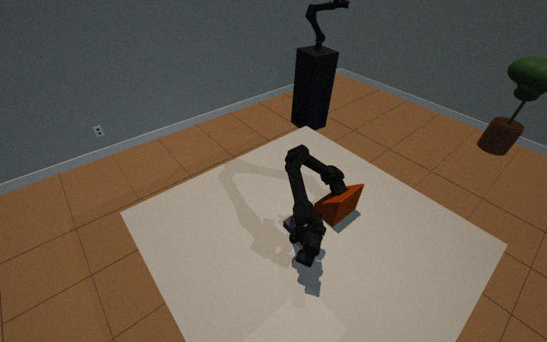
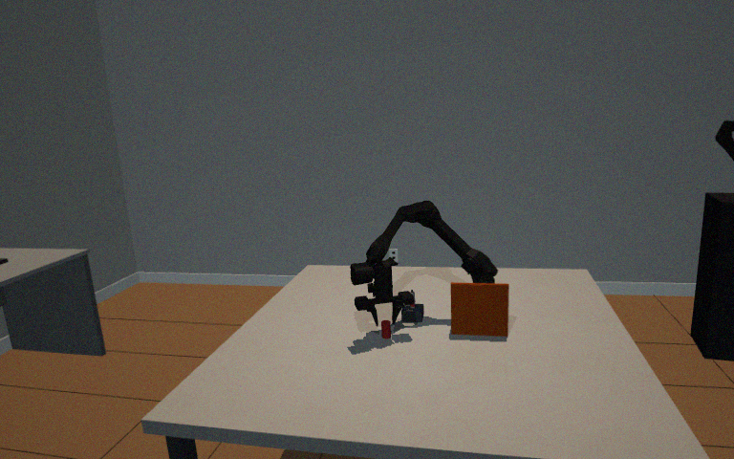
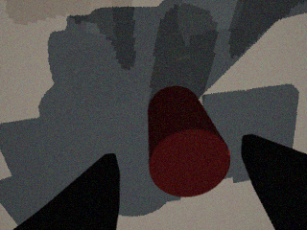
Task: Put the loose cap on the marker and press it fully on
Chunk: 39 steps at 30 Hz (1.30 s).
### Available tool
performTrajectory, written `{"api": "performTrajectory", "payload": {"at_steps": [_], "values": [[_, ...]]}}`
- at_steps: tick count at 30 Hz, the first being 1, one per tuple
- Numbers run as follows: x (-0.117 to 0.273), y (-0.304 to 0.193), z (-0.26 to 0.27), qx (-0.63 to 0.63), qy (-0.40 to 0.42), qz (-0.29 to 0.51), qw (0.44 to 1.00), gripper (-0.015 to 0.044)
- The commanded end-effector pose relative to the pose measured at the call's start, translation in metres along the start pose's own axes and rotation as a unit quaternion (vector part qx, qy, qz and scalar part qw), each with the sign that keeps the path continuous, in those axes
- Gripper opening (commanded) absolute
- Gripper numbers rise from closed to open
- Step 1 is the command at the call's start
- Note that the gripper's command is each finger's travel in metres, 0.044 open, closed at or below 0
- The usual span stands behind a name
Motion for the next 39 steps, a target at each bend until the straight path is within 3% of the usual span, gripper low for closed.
{"api": "performTrajectory", "payload": {"at_steps": [1,15,19,28,31,39], "values": [[-0.007,0.000,-0.001,0.004,-0.002,-0.002,1.000,0.0252],[-0.027,0.000,-0.003,0.003,-0.002,-0.003,1.000,0.0252],[-0.027,0.001,-0.003,0.003,-0.002,-0.003,1.000,0.0147],[-0.027,0.001,-0.003,0.003,-0.002,-0.003,1.000,0.0087],[-0.022,0.001,-0.002,0.003,-0.002,-0.003,1.000,0.0008],[0.005,0.000,-0.001,0.004,-0.001,-0.002,1.000,0.0000]]}}
Point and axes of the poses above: the point midway between the two fingers, 35 mm back from their tips, its own x axis back along the fingers, its own z axis across the jaws, y = z × x, the point moved 4 cm from there along x, back along the fingers, and after that the axes turned 10 degrees about x, right-handed, at the moved point
